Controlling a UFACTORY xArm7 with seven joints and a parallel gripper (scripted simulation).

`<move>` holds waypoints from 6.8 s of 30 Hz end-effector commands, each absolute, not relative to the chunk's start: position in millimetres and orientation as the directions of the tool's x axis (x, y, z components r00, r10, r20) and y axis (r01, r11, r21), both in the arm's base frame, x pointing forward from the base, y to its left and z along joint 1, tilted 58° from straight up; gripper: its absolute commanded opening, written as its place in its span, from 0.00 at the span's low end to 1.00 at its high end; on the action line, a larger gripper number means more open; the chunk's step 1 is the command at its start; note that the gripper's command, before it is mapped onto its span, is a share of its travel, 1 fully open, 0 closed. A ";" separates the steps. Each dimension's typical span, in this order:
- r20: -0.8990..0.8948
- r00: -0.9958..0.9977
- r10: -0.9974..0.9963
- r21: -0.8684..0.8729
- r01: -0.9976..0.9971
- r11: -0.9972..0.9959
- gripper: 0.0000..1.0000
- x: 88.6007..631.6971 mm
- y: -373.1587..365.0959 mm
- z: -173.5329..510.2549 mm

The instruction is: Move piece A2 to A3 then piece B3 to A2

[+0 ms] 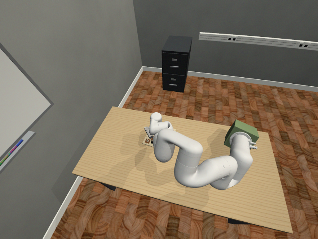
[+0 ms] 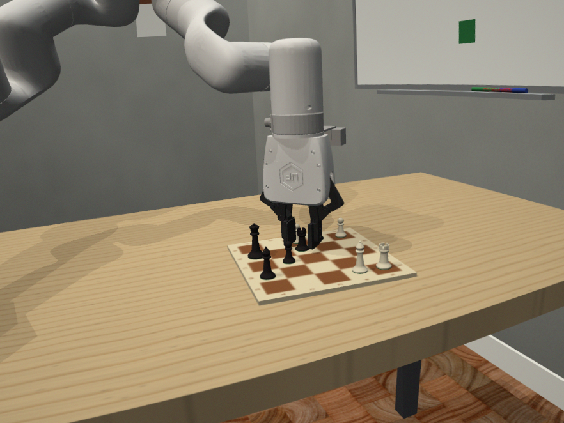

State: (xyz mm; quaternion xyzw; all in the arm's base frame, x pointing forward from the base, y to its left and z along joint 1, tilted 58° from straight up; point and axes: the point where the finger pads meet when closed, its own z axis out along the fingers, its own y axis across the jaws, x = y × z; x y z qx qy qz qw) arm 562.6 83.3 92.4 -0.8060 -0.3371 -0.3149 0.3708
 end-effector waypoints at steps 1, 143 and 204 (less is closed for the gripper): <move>0.758 0.574 0.309 -0.383 0.775 -0.502 0.39 563.9 81.0 92.6; 0.817 -0.102 0.567 0.231 0.959 -0.161 0.00 505.2 38.7 159.6; 0.817 -0.102 0.567 0.231 0.959 -0.161 0.00 525.6 103.6 116.9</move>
